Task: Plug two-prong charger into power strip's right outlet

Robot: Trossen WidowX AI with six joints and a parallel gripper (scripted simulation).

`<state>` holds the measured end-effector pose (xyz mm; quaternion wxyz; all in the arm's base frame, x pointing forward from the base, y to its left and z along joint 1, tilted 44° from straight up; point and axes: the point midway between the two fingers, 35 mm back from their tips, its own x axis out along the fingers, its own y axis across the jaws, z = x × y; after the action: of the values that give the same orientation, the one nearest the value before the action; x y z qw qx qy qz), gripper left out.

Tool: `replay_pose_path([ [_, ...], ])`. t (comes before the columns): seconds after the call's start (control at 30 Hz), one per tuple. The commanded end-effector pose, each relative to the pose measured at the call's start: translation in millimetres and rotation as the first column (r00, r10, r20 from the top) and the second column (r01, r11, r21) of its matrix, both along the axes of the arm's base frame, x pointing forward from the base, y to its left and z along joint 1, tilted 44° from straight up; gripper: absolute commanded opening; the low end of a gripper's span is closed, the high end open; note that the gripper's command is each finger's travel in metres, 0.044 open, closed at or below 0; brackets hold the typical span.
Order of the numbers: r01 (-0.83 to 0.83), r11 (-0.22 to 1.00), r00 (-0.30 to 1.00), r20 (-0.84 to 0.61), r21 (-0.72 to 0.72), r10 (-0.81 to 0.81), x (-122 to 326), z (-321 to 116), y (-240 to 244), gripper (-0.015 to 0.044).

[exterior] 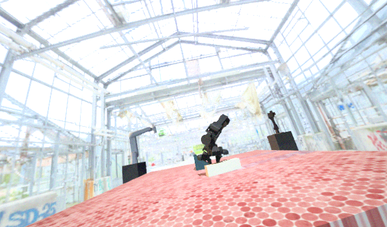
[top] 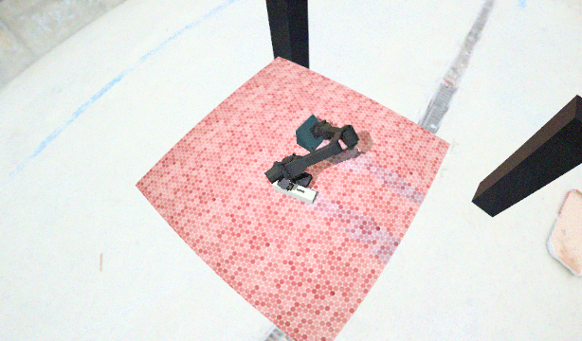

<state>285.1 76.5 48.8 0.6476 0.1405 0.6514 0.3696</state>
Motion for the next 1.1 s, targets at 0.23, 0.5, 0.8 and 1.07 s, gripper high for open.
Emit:
replay_pose_path([
  [0.23, 0.007, 1.0, 1.0, 0.024, 0.009, -0.007, 7.4, 3.7, 0.6, 0.0],
  [0.5, 0.0, 1.0, 1.0, -0.001, 0.0, 0.0, 0.0, -0.2, 0.0, 0.0],
  [0.8, 0.0, 1.0, 1.0, -0.001, 0.0, 0.0, 0.0, -0.2, 0.0, 0.0079],
  [1.07, 0.0, 1.0, 1.0, -0.001, 0.0, 0.0, 0.0, -0.2, 0.0, 0.0289],
])
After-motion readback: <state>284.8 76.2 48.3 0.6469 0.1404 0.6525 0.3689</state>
